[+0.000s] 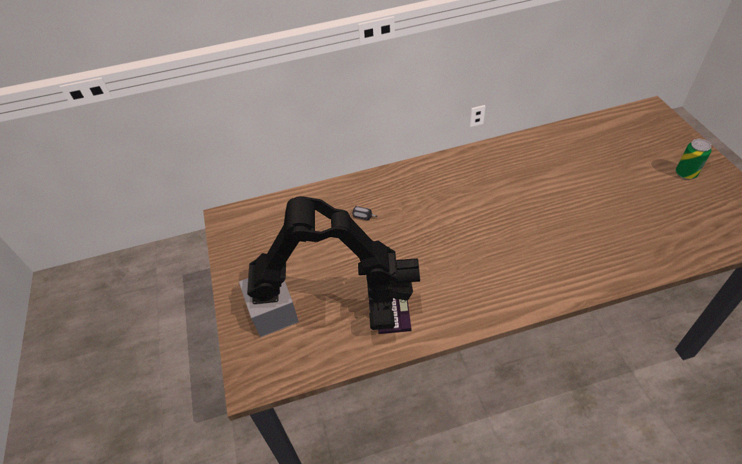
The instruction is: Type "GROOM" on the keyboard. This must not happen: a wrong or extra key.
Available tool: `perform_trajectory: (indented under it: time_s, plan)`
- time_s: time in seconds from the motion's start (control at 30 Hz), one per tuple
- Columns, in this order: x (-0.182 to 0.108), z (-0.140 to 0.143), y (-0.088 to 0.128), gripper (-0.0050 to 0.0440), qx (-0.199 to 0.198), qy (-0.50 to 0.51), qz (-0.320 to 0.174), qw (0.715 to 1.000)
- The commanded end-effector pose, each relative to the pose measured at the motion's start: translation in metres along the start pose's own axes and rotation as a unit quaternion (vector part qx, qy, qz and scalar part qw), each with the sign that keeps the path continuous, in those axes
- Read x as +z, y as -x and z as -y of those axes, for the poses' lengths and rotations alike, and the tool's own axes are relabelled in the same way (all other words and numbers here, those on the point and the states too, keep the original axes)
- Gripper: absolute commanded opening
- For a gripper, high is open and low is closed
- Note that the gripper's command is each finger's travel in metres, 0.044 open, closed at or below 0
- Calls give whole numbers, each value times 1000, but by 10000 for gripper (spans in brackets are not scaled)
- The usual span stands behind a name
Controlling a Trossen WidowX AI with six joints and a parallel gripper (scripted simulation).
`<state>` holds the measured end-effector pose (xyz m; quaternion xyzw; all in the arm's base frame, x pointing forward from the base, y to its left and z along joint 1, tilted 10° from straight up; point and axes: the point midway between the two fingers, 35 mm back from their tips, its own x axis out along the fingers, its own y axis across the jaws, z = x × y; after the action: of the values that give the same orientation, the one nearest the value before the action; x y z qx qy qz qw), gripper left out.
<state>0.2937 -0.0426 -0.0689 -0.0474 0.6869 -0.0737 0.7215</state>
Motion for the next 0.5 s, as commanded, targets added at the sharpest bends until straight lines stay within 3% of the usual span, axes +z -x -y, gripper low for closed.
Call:
perform_trajectory:
  time_s: [0.0, 0.27, 0.47]
  plan:
    - [11, 0, 33, -50, 1, -4, 23, 1000]
    - [6, 1, 32, -50, 0, -3, 15, 1000]
    - [16, -19, 29, -50, 0, -2, 15, 1000]
